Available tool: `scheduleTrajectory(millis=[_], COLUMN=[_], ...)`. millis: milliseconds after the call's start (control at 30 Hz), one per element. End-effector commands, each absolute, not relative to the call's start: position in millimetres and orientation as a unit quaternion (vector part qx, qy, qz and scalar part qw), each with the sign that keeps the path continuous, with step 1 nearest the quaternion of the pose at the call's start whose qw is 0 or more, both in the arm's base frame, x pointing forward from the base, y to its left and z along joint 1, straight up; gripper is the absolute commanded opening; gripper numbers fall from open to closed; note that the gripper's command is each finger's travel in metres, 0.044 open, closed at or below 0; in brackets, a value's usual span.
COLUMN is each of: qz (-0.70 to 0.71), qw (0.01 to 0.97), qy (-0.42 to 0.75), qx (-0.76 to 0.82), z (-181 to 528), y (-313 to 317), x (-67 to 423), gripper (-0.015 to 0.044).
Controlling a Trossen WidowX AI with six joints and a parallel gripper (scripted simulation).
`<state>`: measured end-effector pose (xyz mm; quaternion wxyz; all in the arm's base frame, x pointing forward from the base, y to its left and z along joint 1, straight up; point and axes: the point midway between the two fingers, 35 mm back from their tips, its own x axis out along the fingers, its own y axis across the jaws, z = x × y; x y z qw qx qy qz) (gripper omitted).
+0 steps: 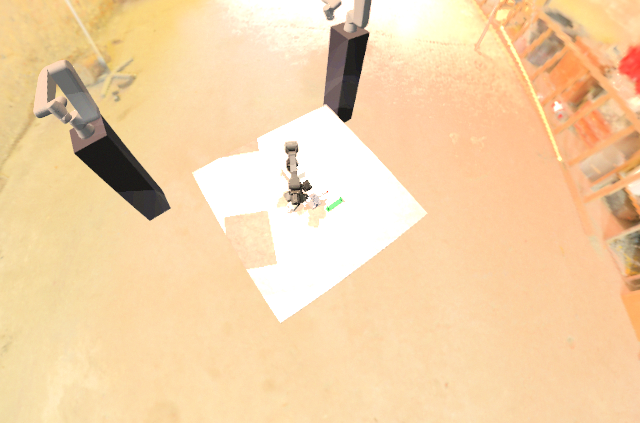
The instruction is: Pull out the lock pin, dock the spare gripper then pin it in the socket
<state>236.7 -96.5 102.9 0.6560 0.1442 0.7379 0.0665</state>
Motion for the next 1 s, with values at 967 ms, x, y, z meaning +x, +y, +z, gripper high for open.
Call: scheduleTrajectory(millis=[967], qz=[0.501], qw=[0.501], qy=[0.481], qx=[-0.516], z=[120.1], y=[78.2], x=[302.3], gripper=[0.03])
